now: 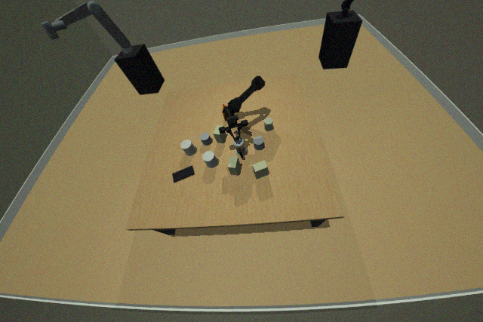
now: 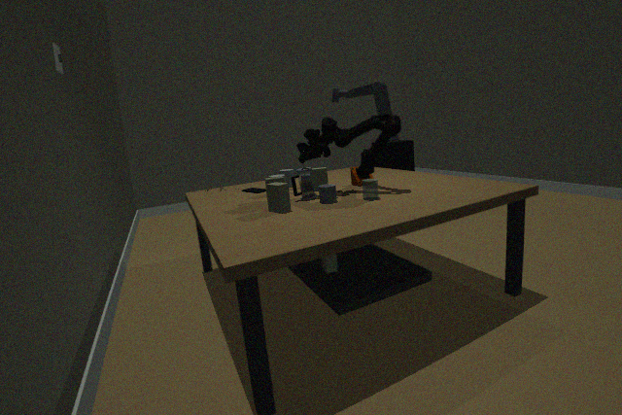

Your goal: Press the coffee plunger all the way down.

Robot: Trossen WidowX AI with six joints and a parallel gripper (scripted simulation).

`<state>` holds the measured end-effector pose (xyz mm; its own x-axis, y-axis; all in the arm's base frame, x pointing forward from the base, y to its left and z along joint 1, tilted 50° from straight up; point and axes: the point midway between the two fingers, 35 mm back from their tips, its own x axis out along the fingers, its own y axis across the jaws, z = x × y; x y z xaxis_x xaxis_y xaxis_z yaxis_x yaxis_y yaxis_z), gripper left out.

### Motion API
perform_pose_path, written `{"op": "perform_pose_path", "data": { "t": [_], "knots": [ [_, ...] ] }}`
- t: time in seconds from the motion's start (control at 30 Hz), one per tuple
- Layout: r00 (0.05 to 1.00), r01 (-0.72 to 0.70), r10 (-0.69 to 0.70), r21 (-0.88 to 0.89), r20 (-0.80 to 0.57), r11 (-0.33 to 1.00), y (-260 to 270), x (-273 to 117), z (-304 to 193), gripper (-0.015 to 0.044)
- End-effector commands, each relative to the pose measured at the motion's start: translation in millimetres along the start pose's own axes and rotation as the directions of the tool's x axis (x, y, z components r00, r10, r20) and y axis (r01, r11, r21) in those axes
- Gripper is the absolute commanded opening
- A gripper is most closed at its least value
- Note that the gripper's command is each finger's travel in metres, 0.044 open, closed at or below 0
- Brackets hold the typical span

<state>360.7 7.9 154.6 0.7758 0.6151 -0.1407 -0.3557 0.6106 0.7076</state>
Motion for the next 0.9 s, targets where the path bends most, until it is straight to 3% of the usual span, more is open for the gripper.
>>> {"op": "perform_pose_path", "data": {
  "t": [0.0,0.87],
  "knots": [
    [0.999,-0.014,0.016,0.034,-0.039,0.999,0.6,6.5,-13.1,0.0113],
    [0.999,-0.015,0.016,0.033,-0.039,0.999,-2.7,7.9,-10.7,0.0113]
  ]
}}
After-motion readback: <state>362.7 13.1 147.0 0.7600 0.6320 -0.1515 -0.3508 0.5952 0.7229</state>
